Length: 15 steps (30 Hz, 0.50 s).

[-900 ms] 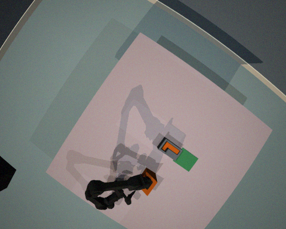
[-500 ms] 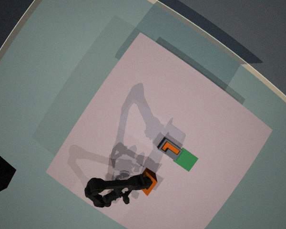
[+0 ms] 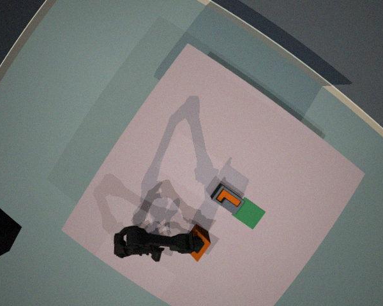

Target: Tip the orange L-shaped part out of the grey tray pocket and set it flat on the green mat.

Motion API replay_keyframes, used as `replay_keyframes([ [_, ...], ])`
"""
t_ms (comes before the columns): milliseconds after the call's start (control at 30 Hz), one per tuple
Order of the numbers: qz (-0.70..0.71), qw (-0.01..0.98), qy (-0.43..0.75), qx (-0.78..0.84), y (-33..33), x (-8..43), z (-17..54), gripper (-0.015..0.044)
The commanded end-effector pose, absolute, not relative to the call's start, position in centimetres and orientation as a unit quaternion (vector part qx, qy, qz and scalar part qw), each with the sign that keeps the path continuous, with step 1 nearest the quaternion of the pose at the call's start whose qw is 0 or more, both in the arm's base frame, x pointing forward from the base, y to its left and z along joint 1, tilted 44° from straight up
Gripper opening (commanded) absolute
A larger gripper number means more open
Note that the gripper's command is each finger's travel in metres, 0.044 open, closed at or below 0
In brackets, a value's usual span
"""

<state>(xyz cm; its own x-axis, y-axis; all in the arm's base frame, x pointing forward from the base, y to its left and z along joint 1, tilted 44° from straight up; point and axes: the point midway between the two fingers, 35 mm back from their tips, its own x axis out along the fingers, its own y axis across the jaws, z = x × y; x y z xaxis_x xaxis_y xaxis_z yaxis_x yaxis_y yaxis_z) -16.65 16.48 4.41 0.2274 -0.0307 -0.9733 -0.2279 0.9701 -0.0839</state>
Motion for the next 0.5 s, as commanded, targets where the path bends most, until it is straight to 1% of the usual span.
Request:
replay_keyframes([
  [0, 0.113, 0.723, 0.675, -0.097, 19.4, -17.0, 6.8, 0.018],
  [133, 0.168, 0.677, 0.713, -0.074, 22.2, -16.6, 9.6, 0.018],
  [200, 0.196, 0.674, 0.706, -0.095, 21.7, -16.4, 9.8, 0.018],
  [300, 0.232, 0.666, 0.702, -0.097, 22.8, -15.7, 10.8, 0.018],
  [367, 0.257, 0.66, 0.7, -0.09, 24.0, -14.9, 11.6, 0.018],
  [467, 0.263, 0.66, 0.7, -0.074, 25.5, -12.0, 12.6, 0.018],
])
